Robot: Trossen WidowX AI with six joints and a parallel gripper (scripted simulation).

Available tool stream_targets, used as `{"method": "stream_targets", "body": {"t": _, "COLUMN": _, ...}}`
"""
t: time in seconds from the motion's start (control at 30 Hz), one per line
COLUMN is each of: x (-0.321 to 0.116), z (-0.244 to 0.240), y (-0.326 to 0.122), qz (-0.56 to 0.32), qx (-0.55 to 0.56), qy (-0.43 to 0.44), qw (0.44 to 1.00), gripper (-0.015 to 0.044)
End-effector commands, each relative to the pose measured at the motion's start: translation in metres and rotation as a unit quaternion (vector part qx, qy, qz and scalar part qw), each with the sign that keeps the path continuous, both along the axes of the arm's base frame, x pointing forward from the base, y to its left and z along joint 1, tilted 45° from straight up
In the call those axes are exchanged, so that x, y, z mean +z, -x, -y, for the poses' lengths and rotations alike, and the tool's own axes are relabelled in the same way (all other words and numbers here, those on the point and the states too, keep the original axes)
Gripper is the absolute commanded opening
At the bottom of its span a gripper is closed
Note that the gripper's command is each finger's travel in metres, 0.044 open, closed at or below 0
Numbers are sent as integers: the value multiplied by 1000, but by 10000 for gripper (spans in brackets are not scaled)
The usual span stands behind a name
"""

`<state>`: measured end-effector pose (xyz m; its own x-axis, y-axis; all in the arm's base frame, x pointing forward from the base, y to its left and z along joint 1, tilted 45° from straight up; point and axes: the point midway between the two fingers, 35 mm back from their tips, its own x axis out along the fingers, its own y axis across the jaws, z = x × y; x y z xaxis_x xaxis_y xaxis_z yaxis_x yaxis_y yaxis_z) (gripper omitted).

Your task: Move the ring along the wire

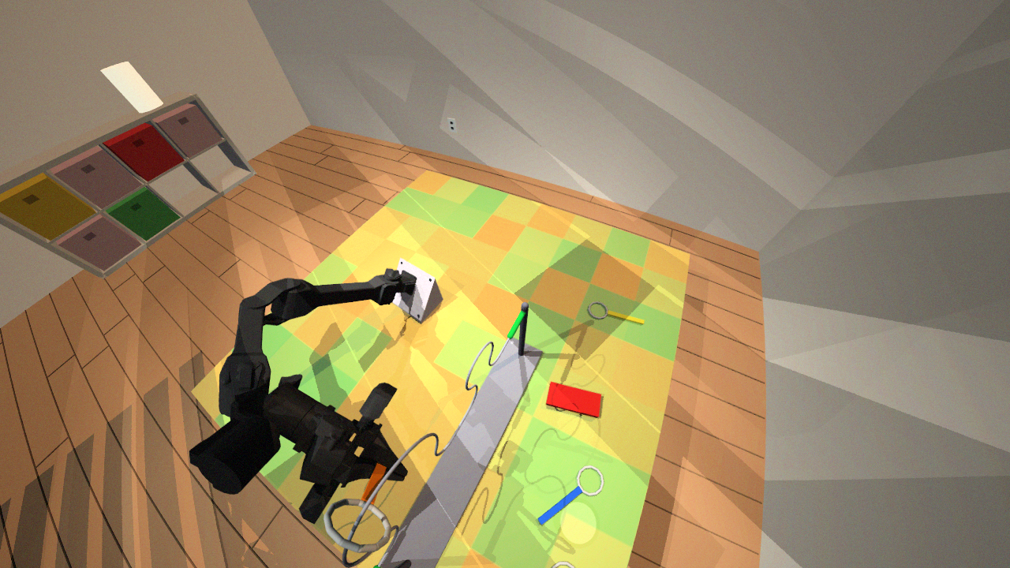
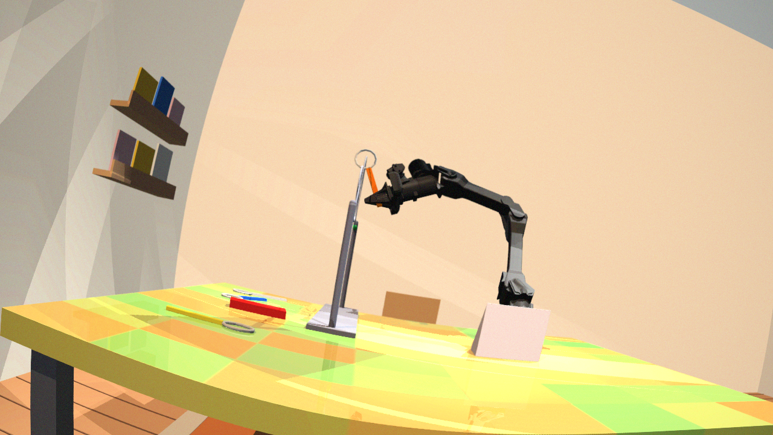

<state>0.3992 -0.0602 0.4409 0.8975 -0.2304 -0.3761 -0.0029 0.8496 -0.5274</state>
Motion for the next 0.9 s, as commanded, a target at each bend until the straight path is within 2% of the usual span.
{"method": "stream_targets", "body": {"t": 0.0, "x": 1, "z": 2, "y": 2, "qz": 2, "qx": 0, "qy": 28, "qw": 1000, "gripper": -150}}
{"method": "stream_targets", "body": {"t": 0.87, "x": 9, "z": 10, "y": 1, "qz": 12, "qx": 4, "qy": 192, "qw": 981, "gripper": -150}}
